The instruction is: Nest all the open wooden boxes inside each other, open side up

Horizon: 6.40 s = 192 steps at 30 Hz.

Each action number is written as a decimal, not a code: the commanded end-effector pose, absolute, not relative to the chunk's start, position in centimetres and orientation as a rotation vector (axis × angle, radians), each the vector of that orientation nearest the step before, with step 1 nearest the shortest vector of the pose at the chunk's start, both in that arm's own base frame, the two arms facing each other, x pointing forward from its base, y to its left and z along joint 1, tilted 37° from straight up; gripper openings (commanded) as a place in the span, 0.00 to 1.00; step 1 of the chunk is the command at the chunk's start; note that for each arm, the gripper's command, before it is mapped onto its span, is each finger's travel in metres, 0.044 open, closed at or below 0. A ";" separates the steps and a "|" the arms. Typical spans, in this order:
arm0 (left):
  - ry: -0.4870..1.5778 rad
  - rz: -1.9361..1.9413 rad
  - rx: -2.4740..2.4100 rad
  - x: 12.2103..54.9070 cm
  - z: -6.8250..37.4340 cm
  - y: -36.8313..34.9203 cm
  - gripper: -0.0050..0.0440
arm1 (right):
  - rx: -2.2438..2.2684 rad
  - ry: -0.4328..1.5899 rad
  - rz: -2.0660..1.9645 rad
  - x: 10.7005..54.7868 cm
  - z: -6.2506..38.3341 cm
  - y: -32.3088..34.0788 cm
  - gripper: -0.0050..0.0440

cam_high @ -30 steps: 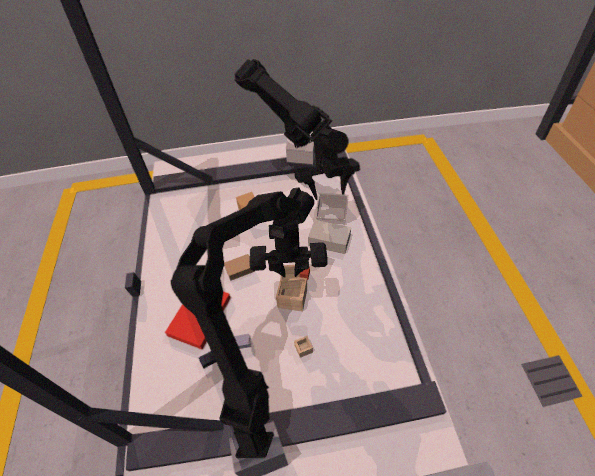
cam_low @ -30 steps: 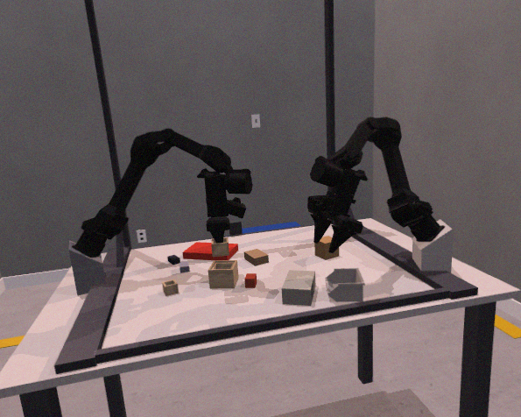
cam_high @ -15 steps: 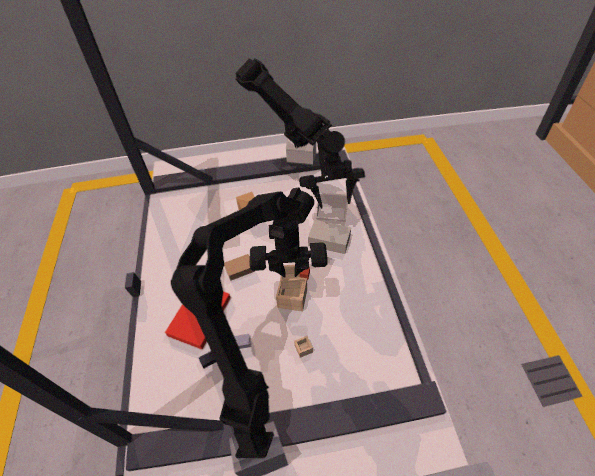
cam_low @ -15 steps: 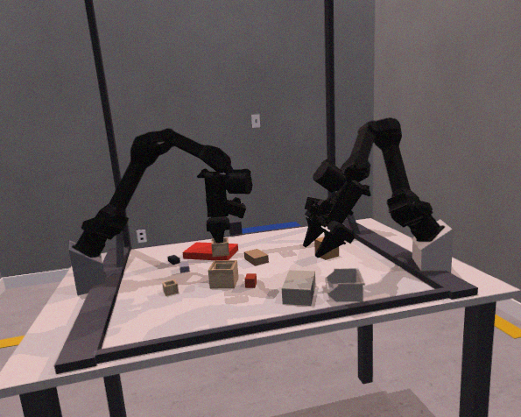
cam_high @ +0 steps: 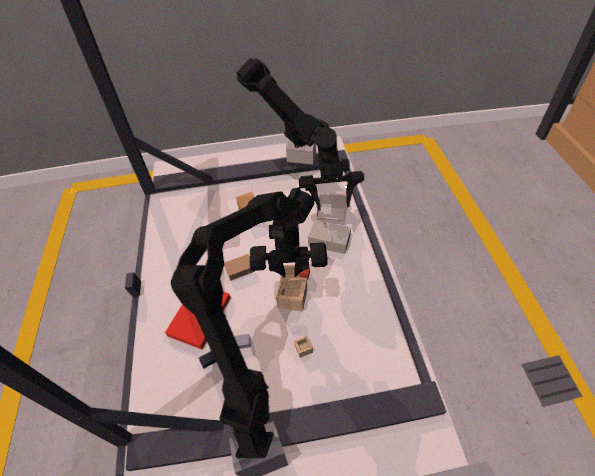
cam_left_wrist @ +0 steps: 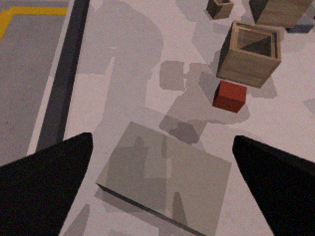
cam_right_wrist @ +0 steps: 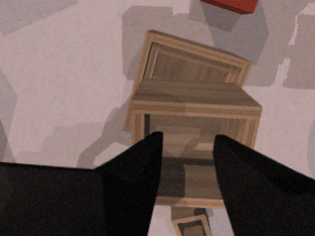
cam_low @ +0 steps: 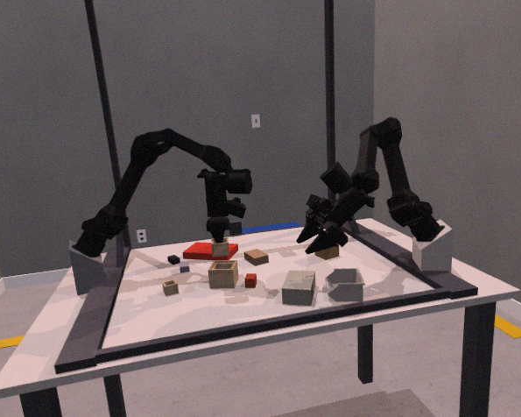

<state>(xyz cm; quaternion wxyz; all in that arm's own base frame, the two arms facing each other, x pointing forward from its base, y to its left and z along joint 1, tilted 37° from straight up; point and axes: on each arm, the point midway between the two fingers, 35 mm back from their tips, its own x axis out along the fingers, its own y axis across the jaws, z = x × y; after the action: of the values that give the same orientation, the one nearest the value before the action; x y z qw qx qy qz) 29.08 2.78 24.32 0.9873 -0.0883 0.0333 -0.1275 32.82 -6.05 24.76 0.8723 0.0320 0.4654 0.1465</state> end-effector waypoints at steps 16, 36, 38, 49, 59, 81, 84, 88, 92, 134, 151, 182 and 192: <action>-0.215 -0.363 -0.151 26.9 25.7 0.6 0.92 | 0.053 0.942 0.299 32.7 25.9 -6.2 0.50; -0.467 -0.486 -0.090 21.9 26.9 -2.3 0.92 | 0.053 0.942 0.299 32.7 25.9 -6.2 0.50; -0.472 -0.489 -0.090 21.7 26.9 -2.4 0.92 | 0.053 0.942 0.299 32.7 25.9 -6.2 0.50; -0.487 -0.486 -0.078 21.7 27.3 -2.4 0.92 | 0.095 0.941 0.272 32.8 26.2 -6.3 0.50; -0.487 -0.486 -0.078 21.7 27.3 -2.4 0.92 | 0.404 0.982 0.112 32.8 26.2 -6.3 0.50; -0.487 -0.486 -0.078 21.7 27.3 -2.4 0.92 | 0.979 1.016 -0.207 32.8 25.8 -6.3 0.50; -0.487 -0.486 -0.078 21.7 27.3 -2.4 0.92 | 1.073 1.013 -0.262 32.8 25.8 -6.2 0.50; -0.487 -0.486 -0.078 21.7 27.3 -2.4 0.92 | 1.199 1.006 -0.336 32.8 25.8 -6.2 0.50; -0.487 -0.486 -0.078 21.7 27.3 -2.4 0.92 | 1.324 0.995 -0.412 32.8 25.8 -6.2 0.50; -0.487 -0.486 -0.078 21.7 27.3 -2.4 0.92 | 2.413 0.701 -1.138 32.8 25.7 -6.3 0.50; -0.487 -0.486 -0.078 21.7 27.3 -2.4 0.92 | 2.829 0.440 -1.466 32.8 25.7 -6.3 0.50; -0.487 -0.486 -0.078 21.7 27.3 -2.4 0.92 | 2.972 0.310 -1.628 33.9 23.5 -5.6 0.50; -0.487 -0.486 -0.078 21.7 27.3 -2.4 0.92 | 2.972 0.310 -1.630 34.7 22.3 -5.2 0.50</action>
<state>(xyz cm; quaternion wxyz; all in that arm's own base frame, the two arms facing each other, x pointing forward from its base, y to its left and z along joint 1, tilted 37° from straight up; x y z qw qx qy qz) 21.65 -2.36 27.36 0.9409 -0.0362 -0.2394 -0.2369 34.52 -5.30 22.50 0.1322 -0.8635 -0.0919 0.4779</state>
